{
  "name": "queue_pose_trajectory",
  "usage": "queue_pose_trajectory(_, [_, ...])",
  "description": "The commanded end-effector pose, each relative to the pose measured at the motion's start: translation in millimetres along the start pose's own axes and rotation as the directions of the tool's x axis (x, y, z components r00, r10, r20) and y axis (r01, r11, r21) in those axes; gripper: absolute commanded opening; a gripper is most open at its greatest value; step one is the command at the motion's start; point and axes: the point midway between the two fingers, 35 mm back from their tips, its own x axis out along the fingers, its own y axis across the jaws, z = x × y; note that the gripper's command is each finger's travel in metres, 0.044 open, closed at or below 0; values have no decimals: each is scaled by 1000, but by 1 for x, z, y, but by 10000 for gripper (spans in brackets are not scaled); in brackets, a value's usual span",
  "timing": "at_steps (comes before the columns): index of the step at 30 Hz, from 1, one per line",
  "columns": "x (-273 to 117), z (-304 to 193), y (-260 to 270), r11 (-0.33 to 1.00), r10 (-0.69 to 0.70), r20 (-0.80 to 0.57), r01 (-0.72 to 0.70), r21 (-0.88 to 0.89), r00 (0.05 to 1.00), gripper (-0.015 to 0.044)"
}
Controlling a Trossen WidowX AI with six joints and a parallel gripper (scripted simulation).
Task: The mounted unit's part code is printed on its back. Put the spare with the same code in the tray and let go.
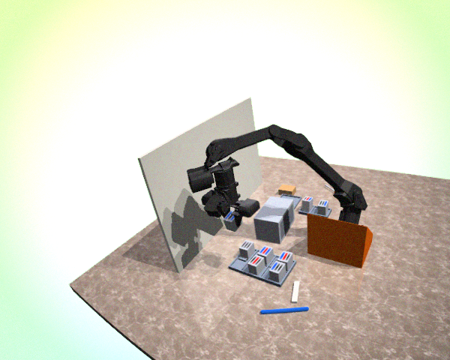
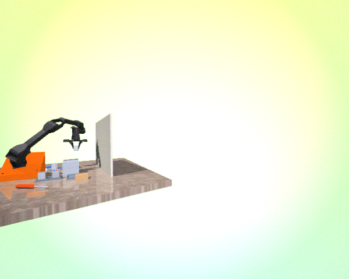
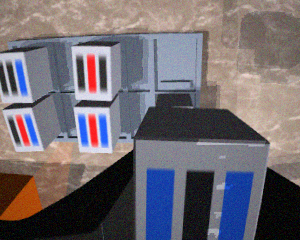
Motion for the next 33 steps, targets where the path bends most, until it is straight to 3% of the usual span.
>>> queue_pose_trajectory(1, [-5, -25, -16, 1000, 4, 12, -4, 5, 1000, 0])
queue_pose_trajectory(18, [-16, -153, -65, 1000, -1, 39, 2, -3, 999, 0])
queue_pose_trajectory(33, [-13, -261, -69, 999, -6, 36, 4, 53, 999, 0])
